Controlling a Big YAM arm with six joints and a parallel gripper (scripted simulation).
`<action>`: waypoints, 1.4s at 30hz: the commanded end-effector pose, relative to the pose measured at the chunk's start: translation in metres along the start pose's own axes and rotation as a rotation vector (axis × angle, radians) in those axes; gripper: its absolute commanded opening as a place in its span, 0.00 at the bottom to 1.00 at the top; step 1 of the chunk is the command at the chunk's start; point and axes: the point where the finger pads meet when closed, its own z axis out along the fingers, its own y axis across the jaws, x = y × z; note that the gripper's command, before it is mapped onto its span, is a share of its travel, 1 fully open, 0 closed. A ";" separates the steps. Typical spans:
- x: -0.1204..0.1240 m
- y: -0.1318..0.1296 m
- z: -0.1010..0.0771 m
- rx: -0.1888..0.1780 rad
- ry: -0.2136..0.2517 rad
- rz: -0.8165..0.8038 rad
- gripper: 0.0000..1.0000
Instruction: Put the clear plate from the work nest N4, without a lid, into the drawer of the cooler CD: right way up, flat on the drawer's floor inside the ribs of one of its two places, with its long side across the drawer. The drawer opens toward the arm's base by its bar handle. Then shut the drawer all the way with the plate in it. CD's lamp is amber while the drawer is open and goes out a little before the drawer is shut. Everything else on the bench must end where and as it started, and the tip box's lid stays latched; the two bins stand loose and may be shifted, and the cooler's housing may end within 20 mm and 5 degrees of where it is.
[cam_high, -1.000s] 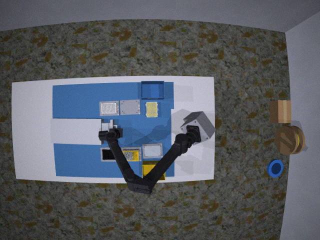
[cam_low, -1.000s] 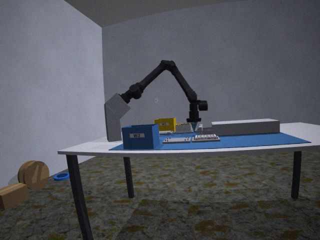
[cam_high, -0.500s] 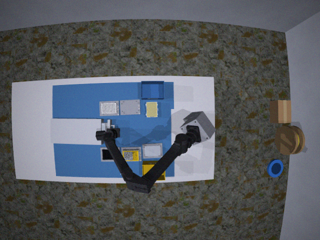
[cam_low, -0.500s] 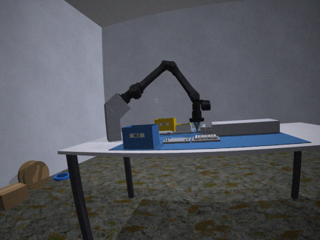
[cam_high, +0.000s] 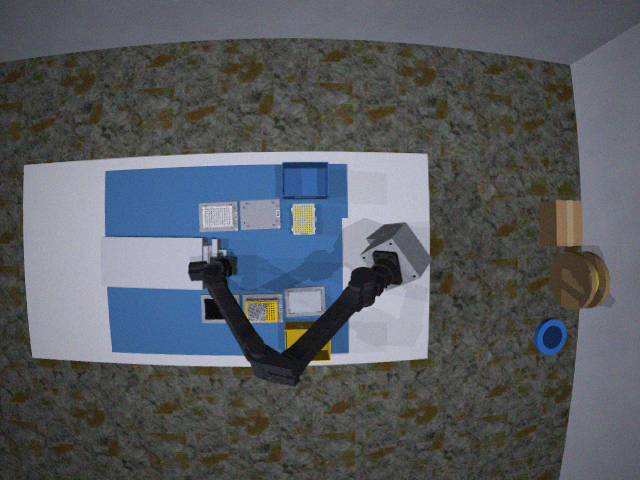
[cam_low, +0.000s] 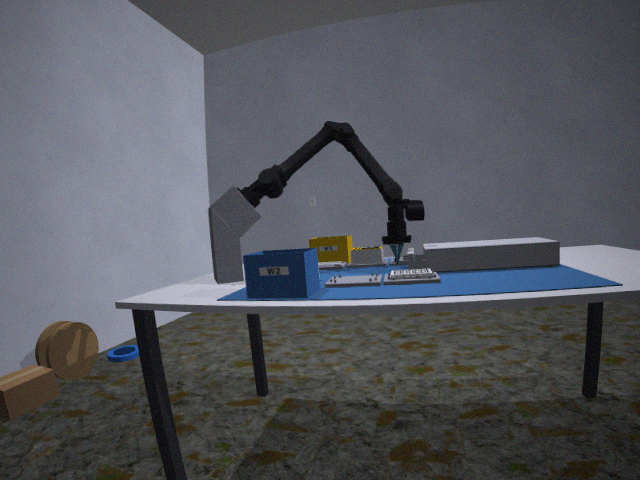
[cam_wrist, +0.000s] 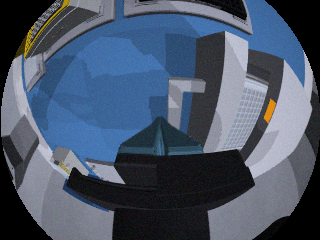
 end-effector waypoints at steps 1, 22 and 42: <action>0.005 -0.038 -0.023 0.077 0.014 -0.024 0.00; 0.005 -0.038 -0.023 0.077 0.014 -0.024 0.00; 0.011 -0.045 -0.016 0.055 0.016 -0.011 0.00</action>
